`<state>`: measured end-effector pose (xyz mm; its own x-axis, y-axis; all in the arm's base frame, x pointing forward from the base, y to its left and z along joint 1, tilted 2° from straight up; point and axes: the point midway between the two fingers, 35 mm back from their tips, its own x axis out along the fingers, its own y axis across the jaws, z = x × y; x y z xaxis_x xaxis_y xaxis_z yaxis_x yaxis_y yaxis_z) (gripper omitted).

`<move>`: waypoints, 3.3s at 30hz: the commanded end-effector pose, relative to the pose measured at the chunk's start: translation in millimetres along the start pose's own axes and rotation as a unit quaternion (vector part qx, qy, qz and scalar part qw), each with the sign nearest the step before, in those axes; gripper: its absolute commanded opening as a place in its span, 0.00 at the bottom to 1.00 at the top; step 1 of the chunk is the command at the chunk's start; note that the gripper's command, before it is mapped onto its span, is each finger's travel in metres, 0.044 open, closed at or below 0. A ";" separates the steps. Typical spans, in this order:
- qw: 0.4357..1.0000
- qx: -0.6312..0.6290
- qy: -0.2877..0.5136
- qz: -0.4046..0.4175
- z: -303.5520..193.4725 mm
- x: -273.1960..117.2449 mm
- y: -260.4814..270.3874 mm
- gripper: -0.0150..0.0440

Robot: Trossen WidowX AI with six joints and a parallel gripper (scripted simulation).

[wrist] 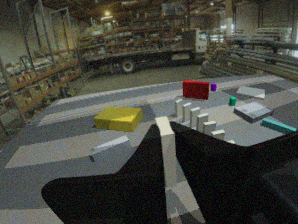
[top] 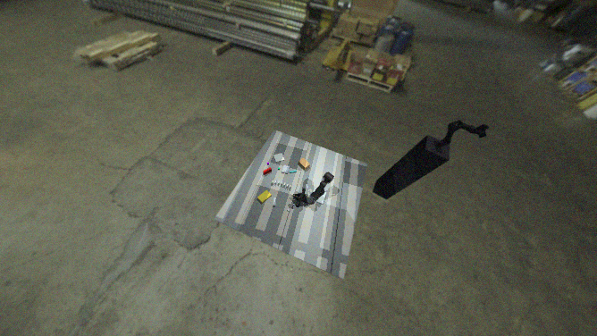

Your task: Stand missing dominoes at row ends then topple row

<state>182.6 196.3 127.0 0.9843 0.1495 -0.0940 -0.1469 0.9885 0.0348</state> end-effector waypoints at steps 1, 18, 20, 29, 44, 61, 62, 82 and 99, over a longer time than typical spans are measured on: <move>1.000 0.000 0.002 -0.002 -8.4 2.1 1.4 0.29; 1.000 -0.005 0.011 -0.007 -38.5 9.3 5.6 0.29; 1.000 -0.005 0.012 -0.008 -42.2 10.0 5.6 0.29; 1.000 -0.008 0.016 -0.010 -58.9 12.8 4.8 0.29; 1.000 -0.013 0.024 -0.015 -86.7 15.8 -0.7 0.29; 0.999 -0.015 0.028 -0.017 -100.3 16.5 -5.3 0.29; 0.999 -0.015 0.028 -0.017 -100.3 16.5 -5.3 0.29; 0.999 -0.015 0.027 -0.018 -87.8 16.3 -3.0 1.00; 0.956 -0.251 0.141 0.055 -66.1 52.2 41.7 1.00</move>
<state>200.6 213.2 64.0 0.9651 0.1392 -0.2218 -0.1785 0.9694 -0.1684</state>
